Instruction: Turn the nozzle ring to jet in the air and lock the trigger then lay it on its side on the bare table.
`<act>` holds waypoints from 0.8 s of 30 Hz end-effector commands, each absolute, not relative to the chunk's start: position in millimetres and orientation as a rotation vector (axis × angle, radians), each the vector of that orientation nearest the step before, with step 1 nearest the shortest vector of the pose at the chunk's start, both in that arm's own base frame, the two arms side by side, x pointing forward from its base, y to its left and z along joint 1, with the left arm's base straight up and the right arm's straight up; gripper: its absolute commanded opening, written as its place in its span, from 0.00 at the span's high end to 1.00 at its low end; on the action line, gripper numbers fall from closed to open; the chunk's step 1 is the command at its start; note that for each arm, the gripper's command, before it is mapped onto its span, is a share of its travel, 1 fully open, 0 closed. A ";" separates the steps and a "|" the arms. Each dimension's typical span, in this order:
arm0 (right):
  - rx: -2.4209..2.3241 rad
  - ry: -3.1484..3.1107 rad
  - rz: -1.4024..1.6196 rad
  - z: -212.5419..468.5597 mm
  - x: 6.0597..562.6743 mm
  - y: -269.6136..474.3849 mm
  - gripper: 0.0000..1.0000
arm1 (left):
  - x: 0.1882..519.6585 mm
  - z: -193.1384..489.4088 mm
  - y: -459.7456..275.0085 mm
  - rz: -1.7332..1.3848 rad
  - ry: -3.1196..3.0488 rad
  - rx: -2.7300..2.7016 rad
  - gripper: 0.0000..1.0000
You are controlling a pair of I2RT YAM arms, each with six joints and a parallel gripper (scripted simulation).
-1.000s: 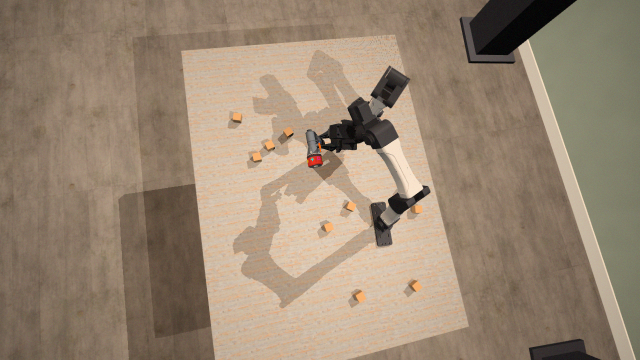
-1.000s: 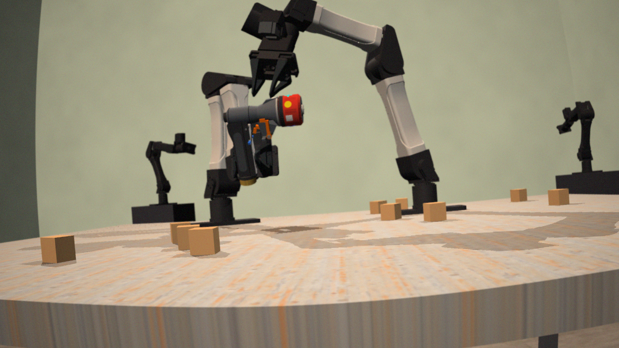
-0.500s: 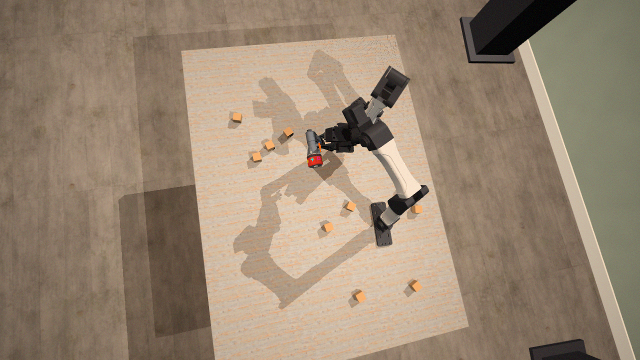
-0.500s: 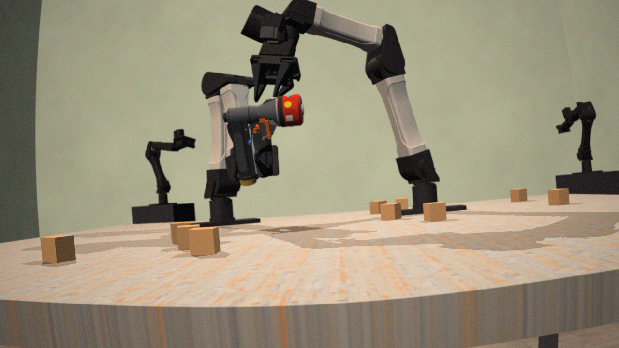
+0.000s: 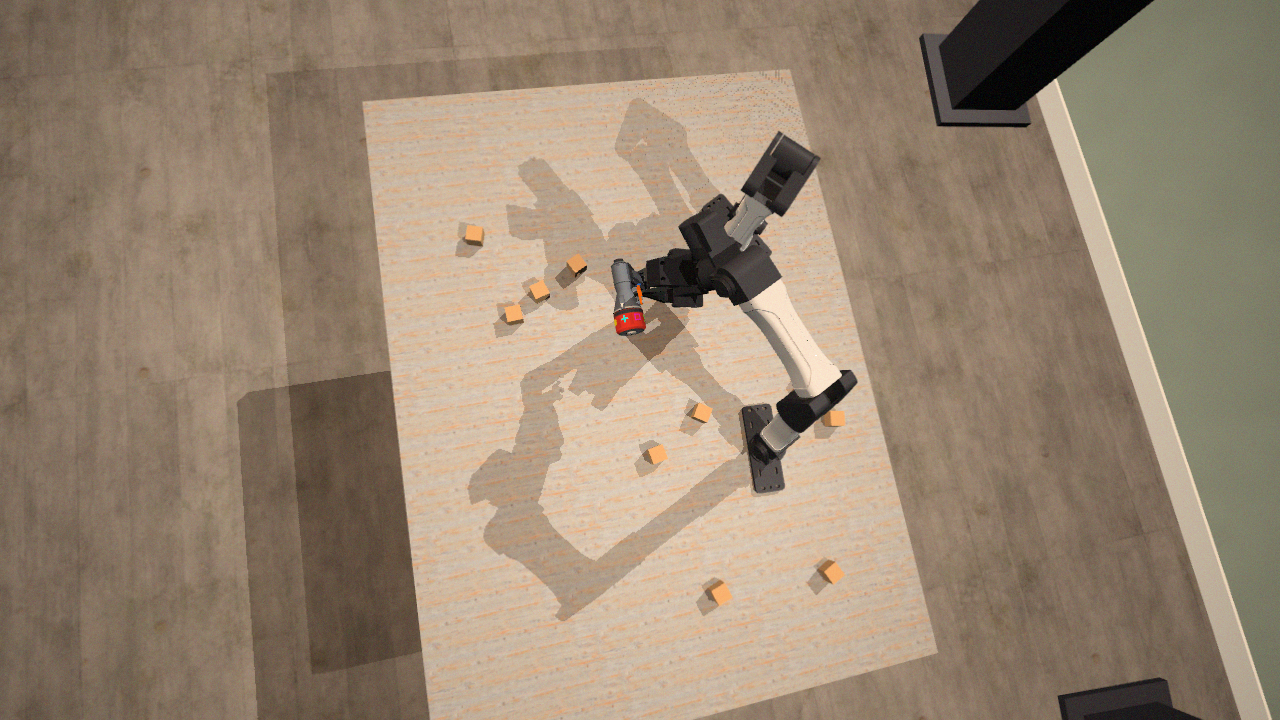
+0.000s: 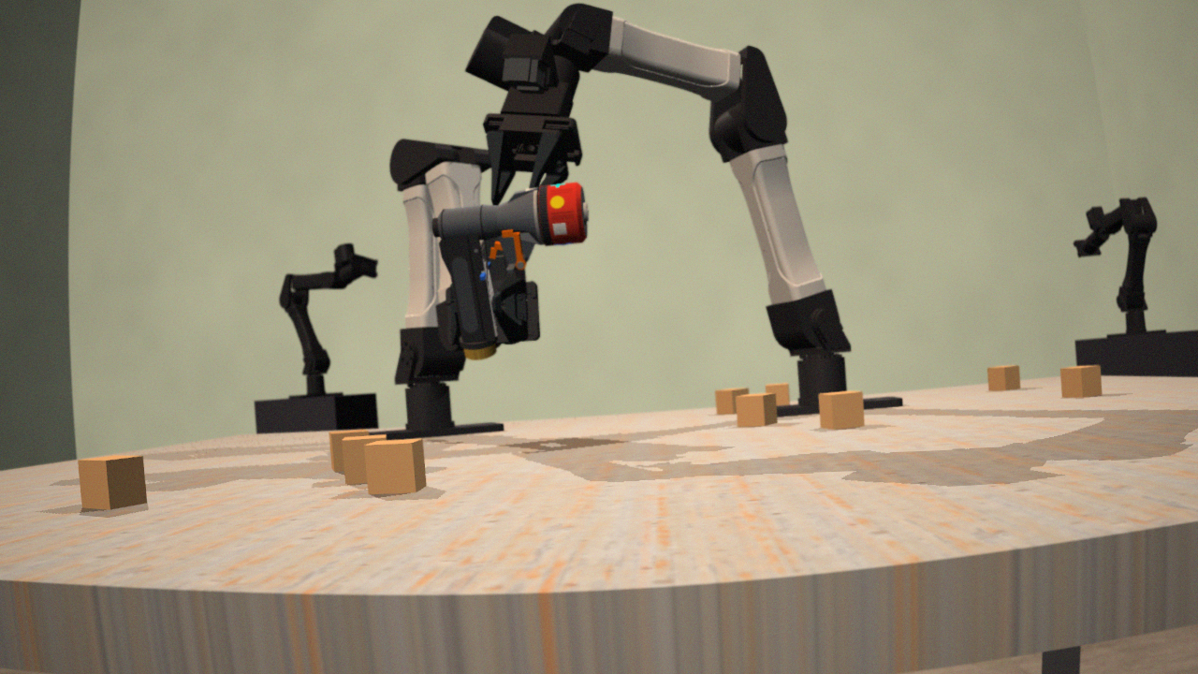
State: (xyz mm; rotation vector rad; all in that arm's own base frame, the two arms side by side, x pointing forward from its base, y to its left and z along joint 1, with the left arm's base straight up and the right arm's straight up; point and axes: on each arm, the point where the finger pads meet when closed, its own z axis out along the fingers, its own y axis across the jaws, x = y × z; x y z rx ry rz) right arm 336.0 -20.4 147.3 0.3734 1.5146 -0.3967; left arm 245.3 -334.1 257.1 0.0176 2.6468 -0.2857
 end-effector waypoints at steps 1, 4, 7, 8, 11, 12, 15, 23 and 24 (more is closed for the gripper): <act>0.432 1.382 -0.316 184.2 344.0 -17.4 0.64 | 253.4 257.2 -336.2 -0.321 2.625 0.011 0.63; 0.432 1.382 -0.316 184.2 344.0 -17.4 0.64 | 257.7 242.0 -340.9 -0.292 2.642 0.017 0.63; 0.432 1.382 -0.316 184.2 344.0 -17.4 0.64 | 258.5 247.0 -339.4 -0.318 2.627 0.012 0.63; 0.432 1.382 -0.316 184.2 344.0 -17.4 0.64 | 258.5 247.0 -339.4 -0.318 2.627 0.012 0.63; 0.432 1.382 -0.316 184.2 344.0 -17.4 0.64 | 262.6 230.8 -340.6 -0.276 2.647 0.014 0.63; 0.432 1.382 -0.316 184.2 344.0 -17.4 0.64 | 263.3 232.7 -342.2 -0.290 2.642 0.013 0.63; 0.432 1.382 -0.316 184.2 344.0 -17.4 0.64 | 263.2 236.1 -342.2 -0.311 2.631 0.014 0.63; 0.432 1.382 -0.316 184.2 344.0 -17.4 0.64 | 270.3 226.3 -345.3 -0.316 2.627 0.011 0.63; 0.432 1.382 -0.316 184.2 344.0 -17.4 0.64 | 271.2 221.3 -345.7 -0.306 2.632 0.013 0.63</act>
